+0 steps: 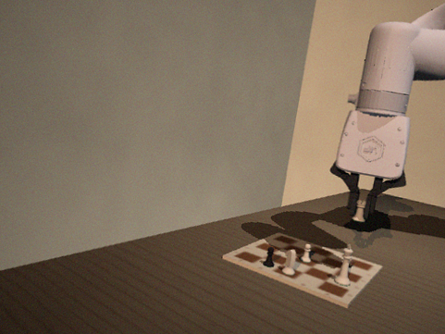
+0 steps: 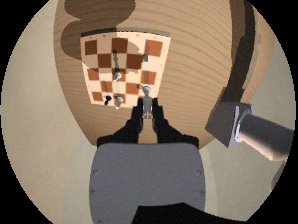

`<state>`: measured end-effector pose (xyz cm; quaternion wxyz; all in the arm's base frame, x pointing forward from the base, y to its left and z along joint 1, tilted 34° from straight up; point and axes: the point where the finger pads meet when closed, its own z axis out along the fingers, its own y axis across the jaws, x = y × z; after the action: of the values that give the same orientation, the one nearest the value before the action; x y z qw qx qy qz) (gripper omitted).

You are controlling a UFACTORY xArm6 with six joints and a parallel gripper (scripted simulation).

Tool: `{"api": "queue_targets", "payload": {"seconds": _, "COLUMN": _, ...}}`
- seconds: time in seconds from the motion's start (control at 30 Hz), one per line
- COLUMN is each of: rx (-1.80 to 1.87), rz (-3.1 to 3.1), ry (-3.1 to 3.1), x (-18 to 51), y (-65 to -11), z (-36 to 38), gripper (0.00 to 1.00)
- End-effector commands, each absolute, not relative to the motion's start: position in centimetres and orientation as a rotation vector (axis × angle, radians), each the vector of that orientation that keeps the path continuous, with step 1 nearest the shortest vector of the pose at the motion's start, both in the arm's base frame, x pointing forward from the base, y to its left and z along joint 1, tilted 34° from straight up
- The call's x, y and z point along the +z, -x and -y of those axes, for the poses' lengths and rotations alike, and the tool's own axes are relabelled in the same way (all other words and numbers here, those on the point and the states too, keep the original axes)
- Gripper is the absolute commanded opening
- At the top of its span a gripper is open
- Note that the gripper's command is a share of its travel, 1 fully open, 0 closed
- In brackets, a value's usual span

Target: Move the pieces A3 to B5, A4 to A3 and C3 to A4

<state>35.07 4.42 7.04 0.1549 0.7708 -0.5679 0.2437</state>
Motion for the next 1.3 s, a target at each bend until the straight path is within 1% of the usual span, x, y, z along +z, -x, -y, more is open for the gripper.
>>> {"api": "queue_targets", "payload": {"seconds": 0.0, "rx": 0.7, "rz": 1.627, "ry": -2.208, "x": 7.3, "y": -35.1, "z": -4.6, "gripper": 0.0}}
{"api": "queue_targets", "payload": {"seconds": 0.33, "rx": 0.675, "rz": 1.518, "ry": -2.265, "x": 7.1, "y": -35.3, "z": -5.0, "gripper": 0.0}}
{"api": "queue_targets", "payload": {"seconds": 0.7, "rx": 0.51, "rz": 0.775, "ry": -2.523, "x": 5.0, "y": -37.2, "z": -9.3, "gripper": 0.0}}
{"api": "queue_targets", "payload": {"seconds": 0.77, "rx": 0.51, "rz": 0.775, "ry": -2.523, "x": 5.0, "y": -37.2, "z": -9.3, "gripper": 0.0}}
{"api": "queue_targets", "payload": {"seconds": 0.8, "rx": 0.463, "rz": 0.585, "ry": -2.558, "x": 4.8, "y": -37.4, "z": -9.7, "gripper": 0.0}}
{"api": "queue_targets", "payload": {"seconds": 0.93, "rx": 0.415, "rz": 0.368, "ry": -2.581, "x": 4.0, "y": -37.8, "z": -11.1, "gripper": 0.0}}
{"api": "queue_targets", "payload": {"seconds": 1.27, "rx": 0.231, "rz": -0.178, "ry": -2.566, "x": 3.5, "y": -38.0, "z": -11.8, "gripper": 0.0}}
